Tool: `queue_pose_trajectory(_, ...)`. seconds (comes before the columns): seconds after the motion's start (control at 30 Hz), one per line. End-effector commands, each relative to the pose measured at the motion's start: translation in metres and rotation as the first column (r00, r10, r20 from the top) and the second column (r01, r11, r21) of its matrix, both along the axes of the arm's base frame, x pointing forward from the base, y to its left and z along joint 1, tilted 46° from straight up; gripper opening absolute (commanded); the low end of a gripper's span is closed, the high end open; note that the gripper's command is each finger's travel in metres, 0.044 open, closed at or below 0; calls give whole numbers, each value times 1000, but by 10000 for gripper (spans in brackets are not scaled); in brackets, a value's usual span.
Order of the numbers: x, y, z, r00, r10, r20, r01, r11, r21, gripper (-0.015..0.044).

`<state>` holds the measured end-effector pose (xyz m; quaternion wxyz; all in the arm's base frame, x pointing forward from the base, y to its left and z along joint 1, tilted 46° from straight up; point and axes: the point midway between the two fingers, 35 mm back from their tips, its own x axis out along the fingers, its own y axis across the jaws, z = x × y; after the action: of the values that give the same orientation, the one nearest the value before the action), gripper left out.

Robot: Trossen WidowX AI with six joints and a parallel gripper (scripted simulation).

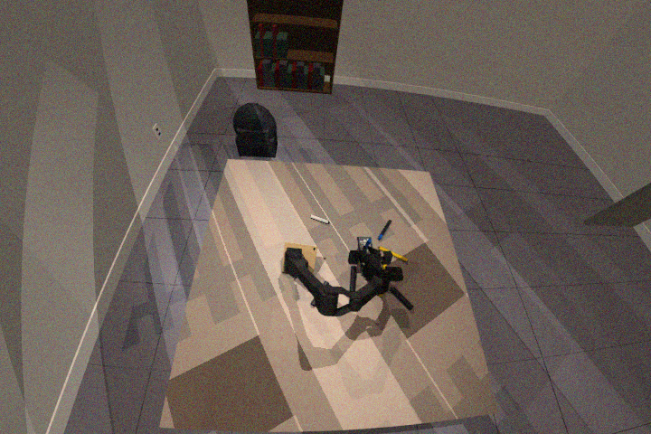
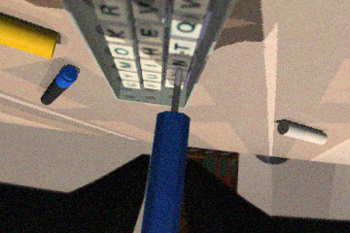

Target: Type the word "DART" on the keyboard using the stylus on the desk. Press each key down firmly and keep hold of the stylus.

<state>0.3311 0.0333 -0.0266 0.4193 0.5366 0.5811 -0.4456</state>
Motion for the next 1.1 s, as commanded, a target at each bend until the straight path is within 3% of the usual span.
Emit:
queue_pose_trajectory(0.0, 0, -1, -1, 1000, 5, 0, -5, 1000, -2, 81)
queue_pose_trajectory(1.07, 0, -10, -10, 1000, 5, 0, -5, 1000, -2, 81)
